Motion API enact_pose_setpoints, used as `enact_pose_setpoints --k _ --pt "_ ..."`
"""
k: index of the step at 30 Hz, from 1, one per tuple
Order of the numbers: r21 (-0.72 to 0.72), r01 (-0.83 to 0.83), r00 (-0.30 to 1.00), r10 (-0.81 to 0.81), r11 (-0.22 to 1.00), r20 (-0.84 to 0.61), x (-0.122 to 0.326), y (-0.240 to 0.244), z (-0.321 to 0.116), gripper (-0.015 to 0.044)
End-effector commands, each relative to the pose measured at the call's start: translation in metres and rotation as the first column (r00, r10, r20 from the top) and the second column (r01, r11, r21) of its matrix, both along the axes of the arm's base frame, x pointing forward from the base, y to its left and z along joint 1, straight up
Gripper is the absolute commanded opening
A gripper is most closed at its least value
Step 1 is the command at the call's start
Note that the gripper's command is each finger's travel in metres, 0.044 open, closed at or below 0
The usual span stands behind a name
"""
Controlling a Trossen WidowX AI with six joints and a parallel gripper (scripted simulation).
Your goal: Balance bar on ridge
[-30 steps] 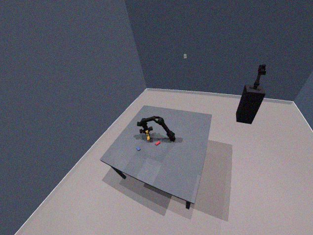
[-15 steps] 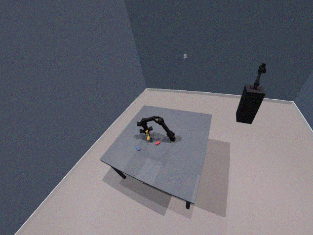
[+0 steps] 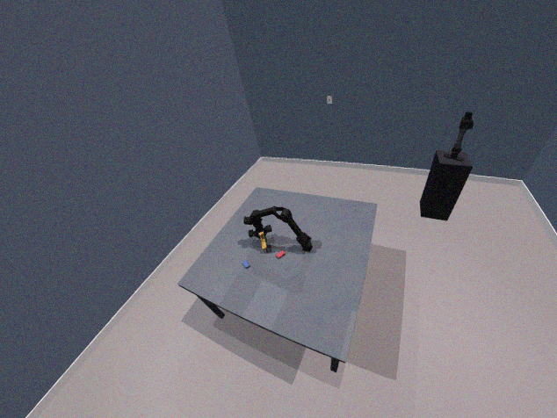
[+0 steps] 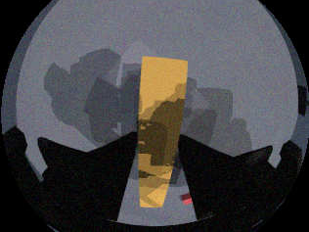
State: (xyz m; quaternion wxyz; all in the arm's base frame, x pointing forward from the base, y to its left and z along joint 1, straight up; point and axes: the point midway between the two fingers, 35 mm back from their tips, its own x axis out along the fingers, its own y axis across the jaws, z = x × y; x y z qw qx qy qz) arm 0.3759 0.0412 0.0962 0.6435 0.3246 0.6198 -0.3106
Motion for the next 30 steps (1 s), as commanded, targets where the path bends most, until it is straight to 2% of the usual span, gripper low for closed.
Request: enact_pose_setpoints --k 1,4,14,18,26,30 --pt "0.000 0.000 1.000 0.000 1.000 0.000 0.000 0.000 0.000 0.0185" --pt "0.000 0.000 1.000 0.000 1.000 0.000 0.000 0.000 0.000 0.0185" --pt "0.000 0.000 1.000 0.000 1.000 0.000 0.000 0.000 0.000 0.0440" --pt "0.000 0.000 1.000 0.000 1.000 0.000 0.001 0.000 0.007 0.0440" --pt "0.000 0.000 1.000 0.000 1.000 0.000 -0.002 0.000 0.093 0.0440" --pt "0.000 0.000 1.000 0.000 1.000 0.000 -0.004 0.000 0.100 0.0440"
